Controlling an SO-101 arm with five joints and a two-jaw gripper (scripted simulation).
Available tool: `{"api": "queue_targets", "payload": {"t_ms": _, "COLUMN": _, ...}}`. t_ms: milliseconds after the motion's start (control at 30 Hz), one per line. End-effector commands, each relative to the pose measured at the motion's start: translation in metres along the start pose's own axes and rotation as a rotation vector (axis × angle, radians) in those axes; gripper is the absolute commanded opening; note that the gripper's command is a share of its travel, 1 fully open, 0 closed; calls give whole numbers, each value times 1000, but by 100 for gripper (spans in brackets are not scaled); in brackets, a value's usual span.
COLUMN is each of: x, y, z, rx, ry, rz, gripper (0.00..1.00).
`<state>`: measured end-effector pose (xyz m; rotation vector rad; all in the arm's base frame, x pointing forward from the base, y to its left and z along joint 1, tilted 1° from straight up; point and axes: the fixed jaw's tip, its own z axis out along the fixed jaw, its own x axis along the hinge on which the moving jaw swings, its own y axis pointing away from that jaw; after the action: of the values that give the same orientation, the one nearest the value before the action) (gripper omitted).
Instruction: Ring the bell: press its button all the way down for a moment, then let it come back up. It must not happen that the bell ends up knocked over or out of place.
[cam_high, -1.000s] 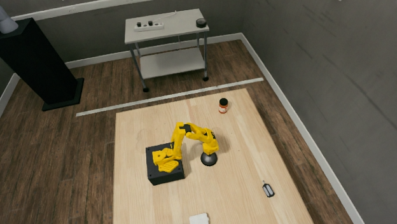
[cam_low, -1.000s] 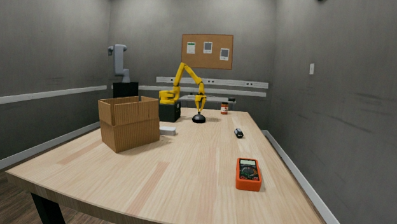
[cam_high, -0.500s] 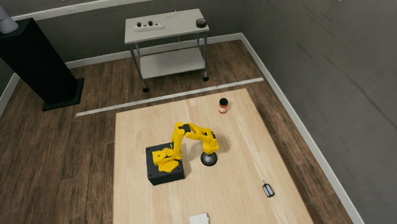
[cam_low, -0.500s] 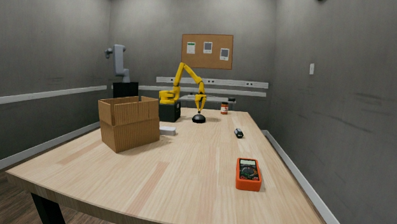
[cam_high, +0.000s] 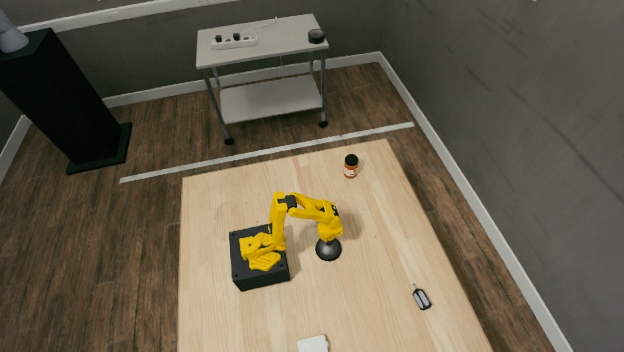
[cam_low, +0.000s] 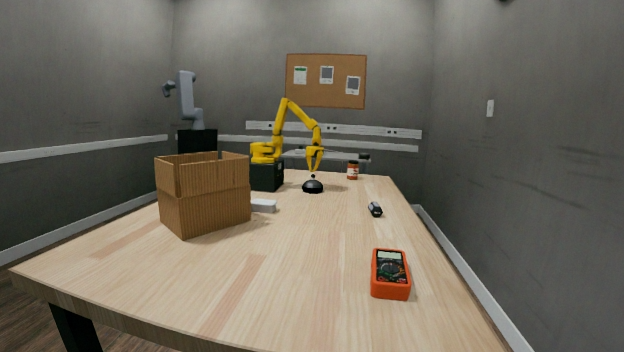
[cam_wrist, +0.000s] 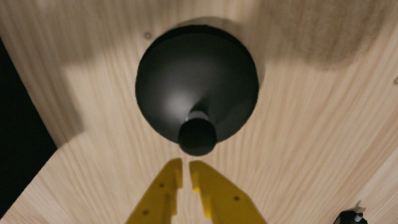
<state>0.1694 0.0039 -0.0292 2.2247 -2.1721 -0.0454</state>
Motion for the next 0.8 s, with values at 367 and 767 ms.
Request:
{"api": "queue_targets", "payload": {"t_ms": 367, "x": 1, "y": 0, "z": -17, "rx": 7, "ry": -2, "rz": -5, "gripper": 0}}
{"api": "queue_targets", "payload": {"t_ms": 767, "x": 1, "y": 7, "z": -23, "rx": 7, "ry": -2, "rz": -5, "gripper": 0}}
